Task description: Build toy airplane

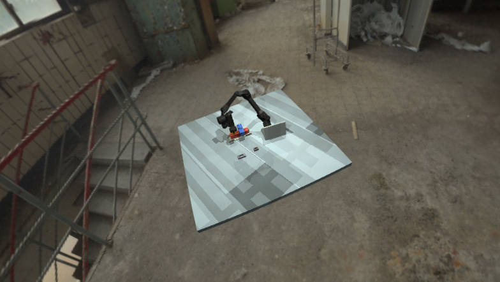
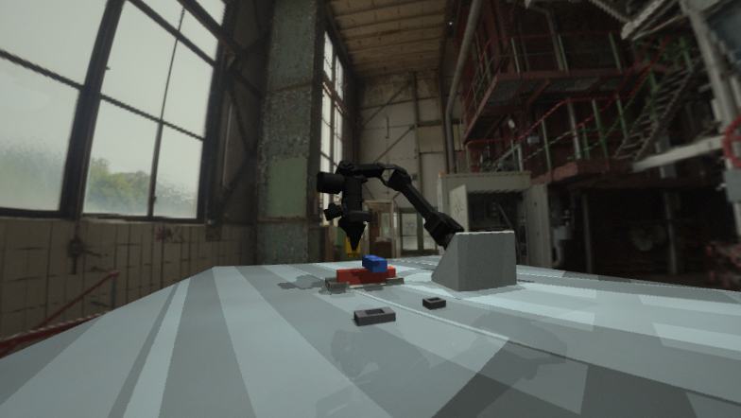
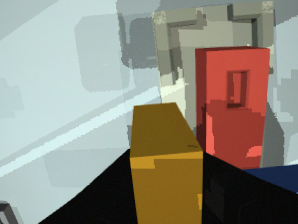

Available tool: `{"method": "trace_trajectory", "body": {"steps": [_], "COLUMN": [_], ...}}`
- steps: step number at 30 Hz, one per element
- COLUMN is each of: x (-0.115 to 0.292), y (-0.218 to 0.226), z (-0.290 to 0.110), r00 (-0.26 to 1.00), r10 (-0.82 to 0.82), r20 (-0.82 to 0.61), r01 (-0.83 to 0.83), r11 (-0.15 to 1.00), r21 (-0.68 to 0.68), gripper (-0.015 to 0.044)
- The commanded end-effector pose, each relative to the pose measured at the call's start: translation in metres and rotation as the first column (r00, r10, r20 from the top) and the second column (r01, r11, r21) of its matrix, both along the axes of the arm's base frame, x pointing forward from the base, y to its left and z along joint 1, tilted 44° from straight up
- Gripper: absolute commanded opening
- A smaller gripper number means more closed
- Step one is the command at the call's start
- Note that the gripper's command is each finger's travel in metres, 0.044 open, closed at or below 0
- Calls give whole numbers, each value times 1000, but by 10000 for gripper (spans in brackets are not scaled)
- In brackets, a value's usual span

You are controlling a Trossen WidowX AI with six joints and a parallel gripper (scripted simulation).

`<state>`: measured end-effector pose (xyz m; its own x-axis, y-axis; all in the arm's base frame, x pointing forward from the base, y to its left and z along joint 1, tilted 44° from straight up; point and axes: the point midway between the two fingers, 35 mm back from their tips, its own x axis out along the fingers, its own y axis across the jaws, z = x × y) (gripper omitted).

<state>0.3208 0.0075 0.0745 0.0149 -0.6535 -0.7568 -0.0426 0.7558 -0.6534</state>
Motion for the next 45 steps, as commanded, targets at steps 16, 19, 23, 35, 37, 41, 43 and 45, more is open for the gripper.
{"method": "trace_trajectory", "body": {"steps": [16,19,23,35,37,41,43,45], "x": [11,11,11,11,11,12,12,12], "y": [-48,-48,-48,-48,-48,-49,-49,-51], "z": [30,31,31,31,31,32,31,29], "r00": [1000,1000,1000,1000,1000,1000,1000,1000], "r10": [0,0,0,0,0,0,0,0], "r20": [2,2,2,2,2,2,2,2], "r01": [0,0,0,0,0,0,0,0], "r11": [999,999,999,999,999,999,999,999], "r21": [-53,-54,-54,-54,-54,-54,-54,-54], "gripper": [0,53,65,65,65,65,65,65]}}
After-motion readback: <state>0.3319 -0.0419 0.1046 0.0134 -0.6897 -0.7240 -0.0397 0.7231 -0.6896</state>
